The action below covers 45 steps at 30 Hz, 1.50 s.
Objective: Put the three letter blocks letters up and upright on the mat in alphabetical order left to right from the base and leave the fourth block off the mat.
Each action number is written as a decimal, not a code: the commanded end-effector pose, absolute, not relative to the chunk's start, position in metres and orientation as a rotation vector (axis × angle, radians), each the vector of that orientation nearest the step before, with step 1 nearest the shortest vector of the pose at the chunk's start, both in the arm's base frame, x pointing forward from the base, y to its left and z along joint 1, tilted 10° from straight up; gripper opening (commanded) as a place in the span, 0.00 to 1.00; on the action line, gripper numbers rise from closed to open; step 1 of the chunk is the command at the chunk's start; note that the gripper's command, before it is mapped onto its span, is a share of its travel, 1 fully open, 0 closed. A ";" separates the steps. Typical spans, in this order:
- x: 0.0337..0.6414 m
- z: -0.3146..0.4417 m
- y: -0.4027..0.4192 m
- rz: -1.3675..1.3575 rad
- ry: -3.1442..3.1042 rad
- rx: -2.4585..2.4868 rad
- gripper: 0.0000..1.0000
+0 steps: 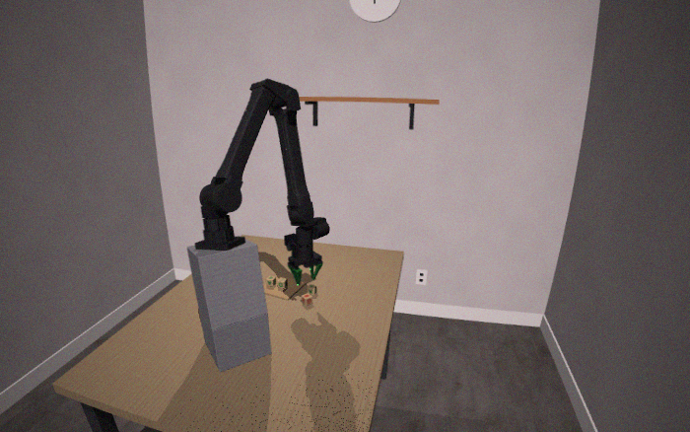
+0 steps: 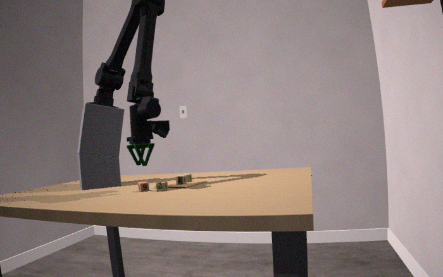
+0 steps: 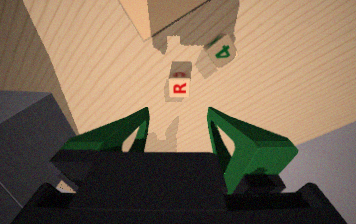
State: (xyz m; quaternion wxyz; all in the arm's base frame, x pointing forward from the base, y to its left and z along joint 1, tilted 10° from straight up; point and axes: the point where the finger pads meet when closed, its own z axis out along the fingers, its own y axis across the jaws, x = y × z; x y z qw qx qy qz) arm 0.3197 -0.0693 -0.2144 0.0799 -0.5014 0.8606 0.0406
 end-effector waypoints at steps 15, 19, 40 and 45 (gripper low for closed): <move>0.328 -0.235 -0.064 0.114 2.562 -1.498 0.65; 0.328 -0.241 -0.064 0.115 2.564 -1.496 0.65; 0.330 -0.264 -0.061 0.115 2.562 -1.500 0.65; 0.329 -0.265 -0.061 0.115 2.564 -1.497 0.65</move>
